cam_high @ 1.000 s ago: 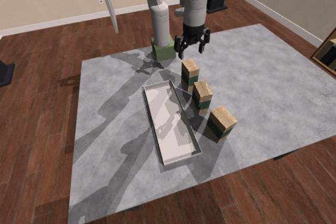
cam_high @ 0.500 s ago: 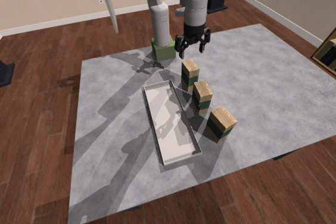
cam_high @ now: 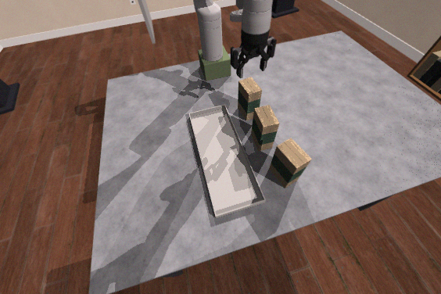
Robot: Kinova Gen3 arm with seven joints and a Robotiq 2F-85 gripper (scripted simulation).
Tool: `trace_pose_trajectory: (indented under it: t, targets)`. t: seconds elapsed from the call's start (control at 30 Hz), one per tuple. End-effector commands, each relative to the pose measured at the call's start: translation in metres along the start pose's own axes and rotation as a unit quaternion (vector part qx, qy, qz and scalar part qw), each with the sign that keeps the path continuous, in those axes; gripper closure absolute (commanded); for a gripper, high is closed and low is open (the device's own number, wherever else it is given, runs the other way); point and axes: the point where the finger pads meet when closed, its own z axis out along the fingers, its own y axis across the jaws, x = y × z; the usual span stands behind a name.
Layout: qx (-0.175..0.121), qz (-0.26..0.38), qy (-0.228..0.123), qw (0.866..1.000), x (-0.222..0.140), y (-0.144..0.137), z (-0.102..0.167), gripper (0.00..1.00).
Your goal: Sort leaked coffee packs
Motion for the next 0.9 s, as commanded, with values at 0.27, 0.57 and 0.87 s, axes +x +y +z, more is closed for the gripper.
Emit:
trace_pose_trajectory:
  t: [0.27, 0.57, 0.87]
  targets:
    - [0.001, 0.002, -0.003, 1.0, 0.0, 0.0, 0.004, 0.15]
    - [0.002, 0.002, -0.003, 1.0, 0.0, 0.0, 0.034, 0.15]
    - [0.002, 0.002, -0.003, 1.0, 0.0, 0.0, 0.039, 0.15]
